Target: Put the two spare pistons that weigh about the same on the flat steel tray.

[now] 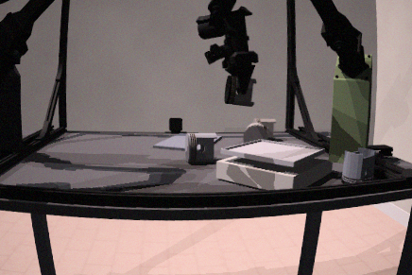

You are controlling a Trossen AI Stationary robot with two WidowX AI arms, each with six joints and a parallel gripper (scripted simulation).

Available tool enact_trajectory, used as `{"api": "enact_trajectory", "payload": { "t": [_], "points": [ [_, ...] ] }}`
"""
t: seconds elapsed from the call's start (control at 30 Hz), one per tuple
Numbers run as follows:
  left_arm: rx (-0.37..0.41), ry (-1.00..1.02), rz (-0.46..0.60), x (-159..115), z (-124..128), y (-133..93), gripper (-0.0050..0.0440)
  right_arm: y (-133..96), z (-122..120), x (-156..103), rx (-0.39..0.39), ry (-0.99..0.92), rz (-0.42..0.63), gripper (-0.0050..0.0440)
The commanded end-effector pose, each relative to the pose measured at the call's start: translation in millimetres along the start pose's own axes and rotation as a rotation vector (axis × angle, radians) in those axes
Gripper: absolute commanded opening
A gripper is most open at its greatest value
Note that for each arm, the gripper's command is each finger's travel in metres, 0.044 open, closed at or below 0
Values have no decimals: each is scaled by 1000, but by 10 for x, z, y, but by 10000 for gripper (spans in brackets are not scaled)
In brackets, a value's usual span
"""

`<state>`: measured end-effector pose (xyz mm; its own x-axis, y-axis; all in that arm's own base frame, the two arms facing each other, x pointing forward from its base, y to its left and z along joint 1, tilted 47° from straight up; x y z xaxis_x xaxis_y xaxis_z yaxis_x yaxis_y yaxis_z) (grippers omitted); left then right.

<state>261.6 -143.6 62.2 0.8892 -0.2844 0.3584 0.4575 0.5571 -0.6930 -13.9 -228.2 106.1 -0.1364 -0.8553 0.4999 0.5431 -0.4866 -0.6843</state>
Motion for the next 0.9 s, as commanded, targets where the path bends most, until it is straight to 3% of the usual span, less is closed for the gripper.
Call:
{"api": "enact_trajectory", "payload": {
  "t": [0.0, 0.33, 0.87],
  "points": [
    [8, -107, 39, 31, -11, -17, 158, 1, 6, -1, 4, -1, 0, 440],
    [31, -311, 124, 49, -14, -16, 158, 1, 6, -1, 4, -1, 0, 440],
    [31, -311, 124, 48, -19, 218, 158, 1, 6, -1, 4, -1, 0, 440]
  ]
}}
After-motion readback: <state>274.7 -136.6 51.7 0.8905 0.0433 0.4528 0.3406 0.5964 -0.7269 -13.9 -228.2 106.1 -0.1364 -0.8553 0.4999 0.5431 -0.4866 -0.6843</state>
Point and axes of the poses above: on each arm, the point midway between the two fingers, 35 mm back from their tips, its own y axis out along the fingers, its own z axis across the jaws, x = y × z, the point moved 2 cm from there along -y, back along the fingers, and after that the axes turned 1 degree about y, right-handed, at the moved point
